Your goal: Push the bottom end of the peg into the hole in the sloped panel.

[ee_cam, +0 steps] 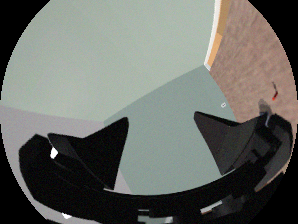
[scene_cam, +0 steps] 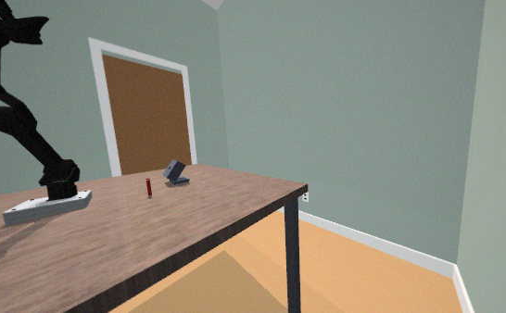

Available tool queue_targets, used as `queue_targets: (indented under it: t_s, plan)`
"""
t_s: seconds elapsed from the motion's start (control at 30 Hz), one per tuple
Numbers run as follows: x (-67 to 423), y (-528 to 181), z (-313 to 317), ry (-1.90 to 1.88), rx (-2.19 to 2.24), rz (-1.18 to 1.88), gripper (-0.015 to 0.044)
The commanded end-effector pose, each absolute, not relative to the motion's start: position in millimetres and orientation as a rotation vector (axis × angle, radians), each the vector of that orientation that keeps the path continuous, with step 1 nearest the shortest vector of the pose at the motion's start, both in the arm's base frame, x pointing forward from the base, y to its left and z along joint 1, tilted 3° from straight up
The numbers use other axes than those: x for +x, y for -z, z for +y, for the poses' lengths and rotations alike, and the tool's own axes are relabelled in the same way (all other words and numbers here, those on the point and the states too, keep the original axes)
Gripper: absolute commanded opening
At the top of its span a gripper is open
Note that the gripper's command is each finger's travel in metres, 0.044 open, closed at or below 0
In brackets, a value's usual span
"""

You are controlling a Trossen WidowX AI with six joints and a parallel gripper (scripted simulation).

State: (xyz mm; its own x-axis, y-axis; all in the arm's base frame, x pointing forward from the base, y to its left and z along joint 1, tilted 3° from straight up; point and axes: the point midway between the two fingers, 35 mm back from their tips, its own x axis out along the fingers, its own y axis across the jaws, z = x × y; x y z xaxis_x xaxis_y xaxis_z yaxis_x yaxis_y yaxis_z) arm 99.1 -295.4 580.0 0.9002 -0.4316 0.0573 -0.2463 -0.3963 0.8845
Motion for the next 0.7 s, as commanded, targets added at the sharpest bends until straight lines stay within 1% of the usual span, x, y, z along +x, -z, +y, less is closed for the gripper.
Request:
queue_targets:
  t_s: [0.0, 0.03, 0.43, 0.67]
  plan:
    - [98.9, -580.3, -295.3, 0.22, 1.995, -0.494, 0.0426]
    - [98.3, -581.2, -295.1, 0.225, 1.98, -0.501, 0.044]
    - [70.8, -618.8, -275.1, 0.289, 1.683, -0.704, 0.044]
    - [56.0, -647.9, -248.3, 0.282, 1.556, -0.823, 0.044]
